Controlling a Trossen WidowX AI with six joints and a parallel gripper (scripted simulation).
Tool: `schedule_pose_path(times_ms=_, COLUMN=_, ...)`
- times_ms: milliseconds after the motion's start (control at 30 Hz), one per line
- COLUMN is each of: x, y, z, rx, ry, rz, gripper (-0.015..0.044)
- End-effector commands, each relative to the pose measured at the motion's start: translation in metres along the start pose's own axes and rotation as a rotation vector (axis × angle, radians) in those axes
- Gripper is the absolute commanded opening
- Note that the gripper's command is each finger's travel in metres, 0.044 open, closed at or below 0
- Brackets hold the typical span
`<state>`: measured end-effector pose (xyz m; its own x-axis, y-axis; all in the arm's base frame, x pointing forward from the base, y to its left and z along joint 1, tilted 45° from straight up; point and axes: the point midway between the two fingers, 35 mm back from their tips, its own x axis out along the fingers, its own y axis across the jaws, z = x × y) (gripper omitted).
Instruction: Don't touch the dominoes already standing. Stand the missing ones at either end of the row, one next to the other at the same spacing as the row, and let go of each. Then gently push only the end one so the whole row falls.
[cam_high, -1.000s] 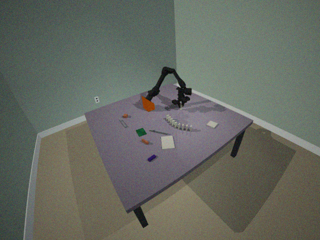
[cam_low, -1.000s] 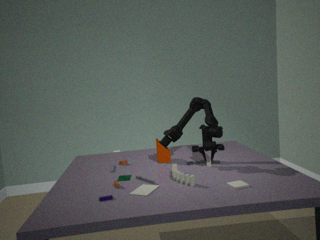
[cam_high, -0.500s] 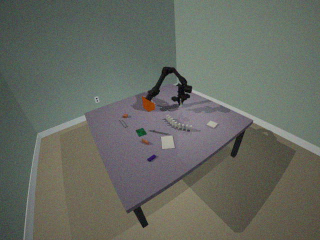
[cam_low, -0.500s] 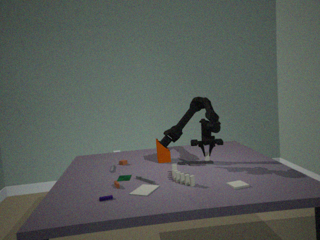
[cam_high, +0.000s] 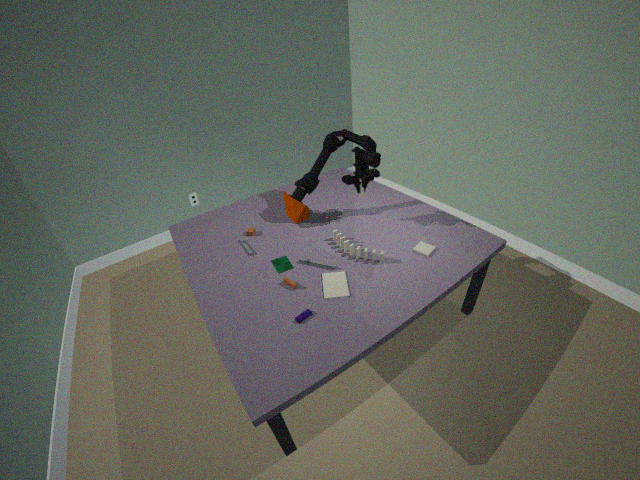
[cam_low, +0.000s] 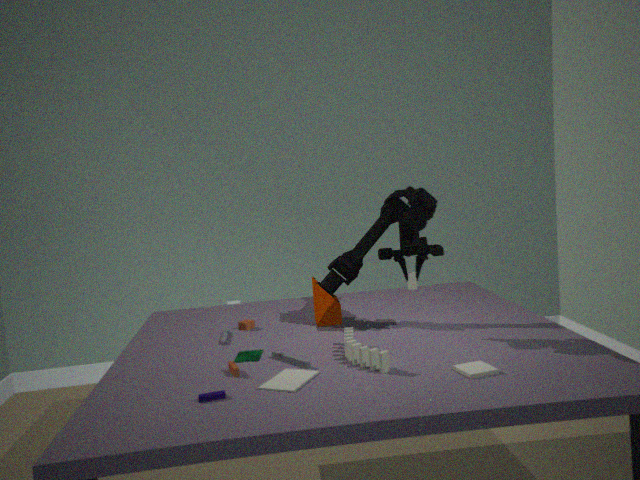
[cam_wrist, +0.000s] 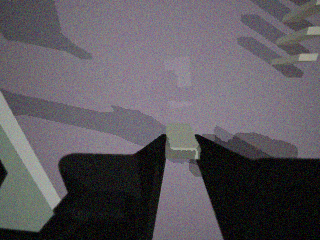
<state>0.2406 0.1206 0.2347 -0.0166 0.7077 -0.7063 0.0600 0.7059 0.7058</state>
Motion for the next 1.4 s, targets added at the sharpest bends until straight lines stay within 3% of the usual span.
schedule_pose_path(times_ms=0, x=-0.001, y=-0.046, z=0.026, rx=0.017, ry=-0.008, rz=-0.02, gripper=0.0107)
schedule_pose_path(times_ms=300, x=-0.002, y=-0.194, z=0.048, rx=0.022, ry=0.001, rz=-0.009, gripper=0.0107)
schedule_pose_path(times_ms=533, x=0.002, y=-0.198, z=0.048, rx=0.023, ry=0.001, rz=-0.009, gripper=0.0107)
schedule_pose_path(times_ms=1367, x=0.128, y=-0.197, z=0.047, rx=0.021, ry=0.0, rz=-0.002, gripper=0.0107)
